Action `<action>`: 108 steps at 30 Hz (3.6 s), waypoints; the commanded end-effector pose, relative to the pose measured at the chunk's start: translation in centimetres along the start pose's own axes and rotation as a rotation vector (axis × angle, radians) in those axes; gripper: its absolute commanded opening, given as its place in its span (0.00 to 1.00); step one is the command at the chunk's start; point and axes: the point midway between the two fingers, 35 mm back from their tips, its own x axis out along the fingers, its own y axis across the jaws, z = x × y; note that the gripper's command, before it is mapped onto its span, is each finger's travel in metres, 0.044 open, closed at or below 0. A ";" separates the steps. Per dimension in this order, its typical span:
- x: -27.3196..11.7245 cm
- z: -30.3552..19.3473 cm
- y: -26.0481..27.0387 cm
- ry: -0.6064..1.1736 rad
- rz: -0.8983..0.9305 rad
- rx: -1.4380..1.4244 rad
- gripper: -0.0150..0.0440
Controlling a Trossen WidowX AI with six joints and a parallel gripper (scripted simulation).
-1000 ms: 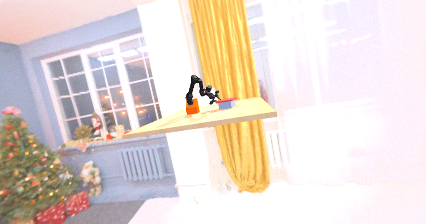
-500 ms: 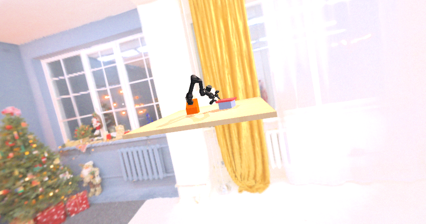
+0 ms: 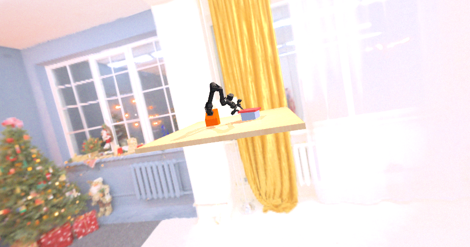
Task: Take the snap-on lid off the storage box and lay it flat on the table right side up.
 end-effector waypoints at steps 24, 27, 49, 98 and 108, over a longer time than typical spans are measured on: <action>-0.4 0.0 0.5 0.000 0.006 0.000 0.25; -0.4 0.0 0.5 0.000 0.006 0.000 0.25; -0.2 0.0 0.6 0.000 0.006 0.000 0.25; 0.1 0.0 0.9 0.000 0.006 0.000 0.25; 0.1 0.0 0.9 0.000 0.006 0.000 0.25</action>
